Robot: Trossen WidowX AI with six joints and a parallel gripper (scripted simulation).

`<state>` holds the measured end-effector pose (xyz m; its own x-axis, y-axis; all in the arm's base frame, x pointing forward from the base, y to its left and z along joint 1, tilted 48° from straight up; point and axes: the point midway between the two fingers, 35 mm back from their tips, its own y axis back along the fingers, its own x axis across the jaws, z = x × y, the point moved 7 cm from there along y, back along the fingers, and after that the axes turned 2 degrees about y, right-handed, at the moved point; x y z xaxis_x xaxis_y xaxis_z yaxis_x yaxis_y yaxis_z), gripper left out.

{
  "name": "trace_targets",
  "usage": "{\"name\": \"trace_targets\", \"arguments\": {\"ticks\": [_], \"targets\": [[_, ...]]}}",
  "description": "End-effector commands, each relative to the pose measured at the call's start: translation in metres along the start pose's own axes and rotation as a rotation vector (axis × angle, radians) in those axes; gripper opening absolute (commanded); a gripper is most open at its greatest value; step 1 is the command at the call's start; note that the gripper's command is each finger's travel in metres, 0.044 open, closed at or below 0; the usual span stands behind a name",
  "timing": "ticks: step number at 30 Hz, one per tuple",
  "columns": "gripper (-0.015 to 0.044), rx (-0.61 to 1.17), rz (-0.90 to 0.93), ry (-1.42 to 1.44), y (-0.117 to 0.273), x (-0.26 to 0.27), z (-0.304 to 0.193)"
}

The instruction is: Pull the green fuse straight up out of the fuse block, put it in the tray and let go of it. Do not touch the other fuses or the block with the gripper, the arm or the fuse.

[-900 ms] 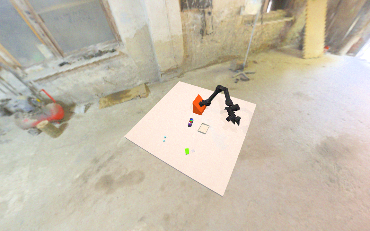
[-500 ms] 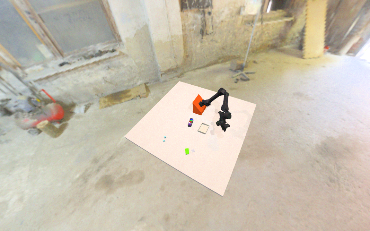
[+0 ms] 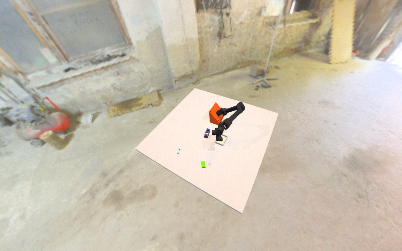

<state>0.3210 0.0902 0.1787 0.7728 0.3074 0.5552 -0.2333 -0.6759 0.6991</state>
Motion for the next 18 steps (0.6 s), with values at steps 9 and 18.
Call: {"name": "trace_targets", "arguments": {"ticks": [9, 18], "targets": [[0.007, 0.178, -0.256, -0.301, -0.006, -0.147, 0.109], [0.007, 0.2, -0.26, -0.322, -0.006, -0.16, 0.112]]}}
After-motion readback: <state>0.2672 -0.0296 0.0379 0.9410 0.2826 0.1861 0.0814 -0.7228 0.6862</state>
